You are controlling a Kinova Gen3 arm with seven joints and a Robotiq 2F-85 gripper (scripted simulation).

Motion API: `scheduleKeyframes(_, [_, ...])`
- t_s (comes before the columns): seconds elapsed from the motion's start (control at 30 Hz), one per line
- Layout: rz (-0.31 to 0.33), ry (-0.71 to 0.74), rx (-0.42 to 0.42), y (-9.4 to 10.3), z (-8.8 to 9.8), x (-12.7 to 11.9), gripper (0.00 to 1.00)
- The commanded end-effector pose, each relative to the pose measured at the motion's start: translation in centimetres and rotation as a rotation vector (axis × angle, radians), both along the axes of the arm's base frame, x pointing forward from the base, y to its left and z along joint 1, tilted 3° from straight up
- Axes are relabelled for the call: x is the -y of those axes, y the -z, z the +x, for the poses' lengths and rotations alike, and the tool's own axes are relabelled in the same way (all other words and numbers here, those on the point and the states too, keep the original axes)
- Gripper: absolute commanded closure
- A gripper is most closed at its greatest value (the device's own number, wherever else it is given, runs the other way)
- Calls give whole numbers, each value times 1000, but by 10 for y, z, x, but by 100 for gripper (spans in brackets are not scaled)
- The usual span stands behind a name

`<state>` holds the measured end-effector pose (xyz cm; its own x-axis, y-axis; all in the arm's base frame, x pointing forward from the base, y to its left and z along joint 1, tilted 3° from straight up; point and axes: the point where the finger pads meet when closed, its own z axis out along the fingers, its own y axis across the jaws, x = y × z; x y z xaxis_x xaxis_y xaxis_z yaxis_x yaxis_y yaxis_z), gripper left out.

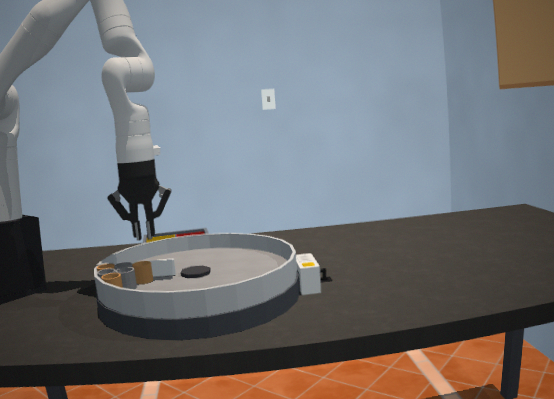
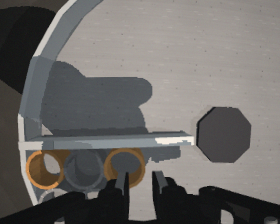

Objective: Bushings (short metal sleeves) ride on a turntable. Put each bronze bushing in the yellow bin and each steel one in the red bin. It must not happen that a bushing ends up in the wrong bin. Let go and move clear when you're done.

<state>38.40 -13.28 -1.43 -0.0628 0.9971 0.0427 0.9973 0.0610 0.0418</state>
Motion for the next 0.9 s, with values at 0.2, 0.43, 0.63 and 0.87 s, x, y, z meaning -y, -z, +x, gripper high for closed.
scheduleKeyframes(0.2, [-1, 0, 1, 8, 1, 0, 82])
scheduleKeyframes(0.43, [-1, 1, 1, 14, 1, 0, 82])
scheduleKeyframes(0.63, [-1, 1, 1, 29, 1, -1, 82])
scheduleKeyframes(0.87, [-1, 2, 0, 44, 1, -1, 82])
